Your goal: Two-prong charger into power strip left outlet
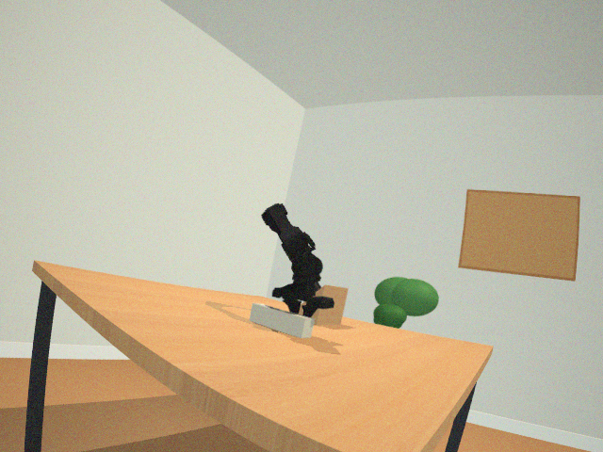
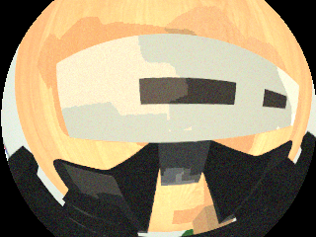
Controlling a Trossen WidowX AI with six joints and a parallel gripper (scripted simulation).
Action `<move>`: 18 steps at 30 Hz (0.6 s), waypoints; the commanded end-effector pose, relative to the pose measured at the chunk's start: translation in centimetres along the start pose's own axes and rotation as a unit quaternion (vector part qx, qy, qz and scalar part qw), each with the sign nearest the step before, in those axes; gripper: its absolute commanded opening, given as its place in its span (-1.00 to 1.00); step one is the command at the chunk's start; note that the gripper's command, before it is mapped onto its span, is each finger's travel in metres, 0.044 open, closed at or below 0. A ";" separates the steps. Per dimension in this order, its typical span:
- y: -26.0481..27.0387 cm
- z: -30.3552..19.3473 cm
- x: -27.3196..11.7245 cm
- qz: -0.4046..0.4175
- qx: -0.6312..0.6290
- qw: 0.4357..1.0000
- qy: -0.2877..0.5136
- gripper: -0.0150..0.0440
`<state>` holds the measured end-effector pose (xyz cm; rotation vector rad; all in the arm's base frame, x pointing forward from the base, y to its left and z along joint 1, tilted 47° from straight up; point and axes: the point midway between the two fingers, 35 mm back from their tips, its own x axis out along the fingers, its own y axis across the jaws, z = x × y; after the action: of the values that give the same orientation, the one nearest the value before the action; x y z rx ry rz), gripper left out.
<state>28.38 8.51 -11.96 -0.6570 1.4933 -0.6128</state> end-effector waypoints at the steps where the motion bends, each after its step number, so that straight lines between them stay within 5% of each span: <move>1: 0.0 0.8 -0.1 0.000 0.007 1.000 -0.012 -0.49; 18: 0.0 0.8 0.1 0.000 0.007 1.000 -0.012 -0.49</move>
<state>28.35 8.48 -12.02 -0.6577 1.4943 -0.6129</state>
